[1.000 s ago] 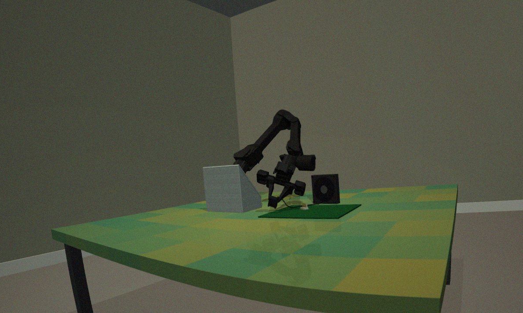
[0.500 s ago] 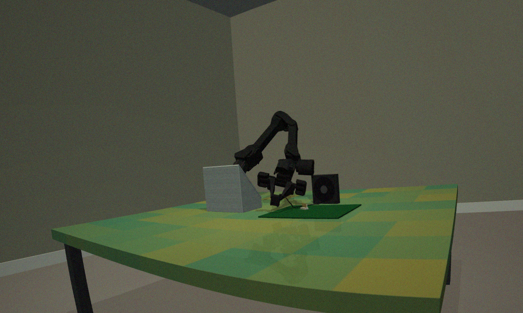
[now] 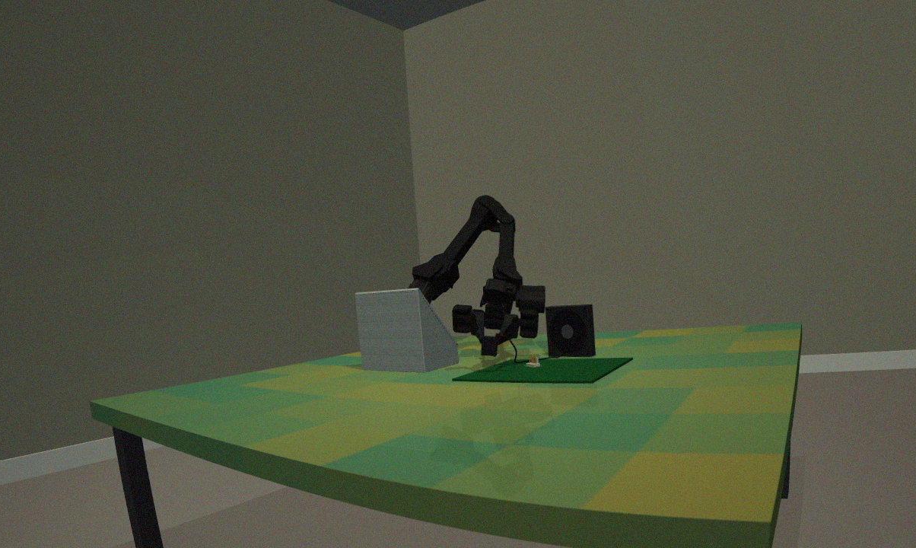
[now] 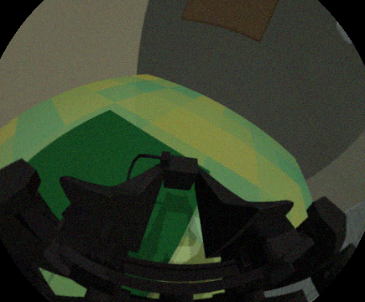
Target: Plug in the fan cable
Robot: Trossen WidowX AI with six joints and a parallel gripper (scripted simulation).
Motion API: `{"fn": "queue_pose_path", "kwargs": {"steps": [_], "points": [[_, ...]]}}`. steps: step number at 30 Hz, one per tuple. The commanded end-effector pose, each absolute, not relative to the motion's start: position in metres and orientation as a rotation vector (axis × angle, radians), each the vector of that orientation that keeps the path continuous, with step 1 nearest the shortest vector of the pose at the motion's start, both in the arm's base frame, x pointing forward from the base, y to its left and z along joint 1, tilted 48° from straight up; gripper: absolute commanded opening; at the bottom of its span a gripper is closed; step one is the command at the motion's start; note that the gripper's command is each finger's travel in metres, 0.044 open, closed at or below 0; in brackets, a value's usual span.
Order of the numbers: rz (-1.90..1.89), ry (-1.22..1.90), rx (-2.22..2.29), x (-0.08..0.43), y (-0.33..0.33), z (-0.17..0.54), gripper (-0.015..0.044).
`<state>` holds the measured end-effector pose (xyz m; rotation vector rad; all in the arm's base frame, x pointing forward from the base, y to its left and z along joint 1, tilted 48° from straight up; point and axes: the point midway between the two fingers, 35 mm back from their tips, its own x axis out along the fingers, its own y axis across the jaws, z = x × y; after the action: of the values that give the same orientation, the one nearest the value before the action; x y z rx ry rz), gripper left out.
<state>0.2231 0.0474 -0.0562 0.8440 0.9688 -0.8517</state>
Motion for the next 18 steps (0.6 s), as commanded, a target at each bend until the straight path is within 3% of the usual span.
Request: {"fn": "queue_pose_path", "kwargs": {"steps": [1, 18], "points": [[-0.846, 0.905, 0.864, 0.225, 0.048, -0.051, 0.0000], [-0.827, 0.788, 0.906, 0.225, 0.049, -0.040, 0.0000]]}}
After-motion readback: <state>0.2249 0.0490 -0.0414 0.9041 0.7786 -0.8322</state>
